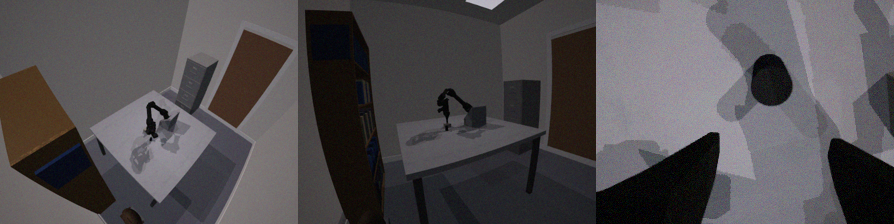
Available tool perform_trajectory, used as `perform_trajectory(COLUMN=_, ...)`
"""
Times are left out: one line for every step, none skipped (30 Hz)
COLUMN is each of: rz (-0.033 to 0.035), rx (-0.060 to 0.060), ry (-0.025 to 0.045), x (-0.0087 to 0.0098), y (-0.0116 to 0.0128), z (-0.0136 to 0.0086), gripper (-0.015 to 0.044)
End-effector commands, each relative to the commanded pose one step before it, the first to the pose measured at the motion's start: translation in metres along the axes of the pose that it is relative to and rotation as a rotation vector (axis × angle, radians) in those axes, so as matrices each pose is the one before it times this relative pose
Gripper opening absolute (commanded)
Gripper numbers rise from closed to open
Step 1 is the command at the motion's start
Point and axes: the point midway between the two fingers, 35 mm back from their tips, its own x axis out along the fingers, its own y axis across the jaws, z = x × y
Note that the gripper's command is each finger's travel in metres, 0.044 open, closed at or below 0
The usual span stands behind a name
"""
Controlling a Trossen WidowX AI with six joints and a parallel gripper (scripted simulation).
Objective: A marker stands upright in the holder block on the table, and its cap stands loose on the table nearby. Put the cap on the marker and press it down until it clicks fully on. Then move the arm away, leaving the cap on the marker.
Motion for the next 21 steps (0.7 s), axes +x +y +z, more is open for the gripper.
perform_trajectory(rz=-0.00822, rx=0.0125, ry=-0.02318, x=-0.00007, y=0.0032, z=0.00502, gripper=0.0248)
perform_trajectory(rz=0.00004, rx=0.0, ry=-0.00003, x=0.00284, y=-0.00001, z=0.00009, gripper=0.0248)
perform_trajectory(rz=-0.00002, rx=0.0, ry=-0.00013, x=0.0085, y=-0.00015, z=0.00018, gripper=0.0248)
perform_trajectory(rz=-0.00046, rx=0.0001, ry=-0.00029, x=0.01265, y=-0.00058, z=-0.00003, gripper=0.0248)
perform_trajectory(rz=-0.00059, rx=0.0001, ry=-0.00025, x=0.00835, y=-0.00062, z=-0.00023, gripper=0.0248)
perform_trajectory(rz=-0.00025, rx=0.0, ry=-0.00009, x=0.00277, y=-0.00025, z=-0.00011, gripper=0.0248)
perform_trajectory(rz=0.0, rx=0.0, ry=0.0, x=0.0, y=0.0, z=0.0, gripper=0.0248)
perform_trajectory(rz=0.0, rx=0.0, ry=0.0, x=0.0, y=0.0, z=0.0, gripper=0.0248)
perform_trajectory(rz=0.0, rx=0.0, ry=0.0, x=0.0, y=0.0, z=0.0, gripper=0.0248)
perform_trajectory(rz=-0.00002, rx=0.0, ry=-0.00002, x=0.00121, y=-0.00009, z=0.00001, gripper=0.0248)
perform_trajectory(rz=-0.00009, rx=0.0, ry=-0.00006, x=0.00363, y=-0.00029, z=0.0, gripper=0.0248)
perform_trajectory(rz=-0.00023, rx=0.0, ry=-0.00011, x=0.00542, y=-0.0005, z=-0.00005, gripper=0.0248)
perform_trajectory(rz=-0.00021, rx=0.0, ry=-0.00008, x=0.0036, y=-0.00037, z=-0.00007, gripper=0.0248)
perform_trajectory(rz=-0.00008, rx=0.0, ry=-0.00003, x=0.0012, y=-0.00013, z=-0.00003, gripper=0.0248)
perform_trajectory(rz=0.0, rx=0.0, ry=0.0, x=0.0, y=0.0, z=0.0, gripper=0.0248)
perform_trajectory(rz=0.00001, rx=0.0, ry=0.0, x=0.00027, y=0.00001, z=0.00001, gripper=0.0248)
perform_trajectory(rz=0.00003, rx=0.0, ry=0.0, x=0.0008, y=0.00003, z=0.00004, gripper=0.0248)
perform_trajectory(rz=0.00005, rx=0.0, ry=0.0, x=0.00133, y=0.00005, z=0.00006, gripper=0.0248)
perform_trajectory(rz=0.00006, rx=0.0, ry=0.0, x=0.00163, y=0.00005, z=0.00007, gripper=0.0248)
perform_trajectory(rz=0.00005, rx=0.0, ry=0.0, x=0.00163, y=0.00005, z=0.00007, gripper=0.0248)
perform_trajectory(rz=0.00004, rx=0.0, ry=0.0, x=0.00163, y=0.00004, z=0.00006, gripper=0.0248)
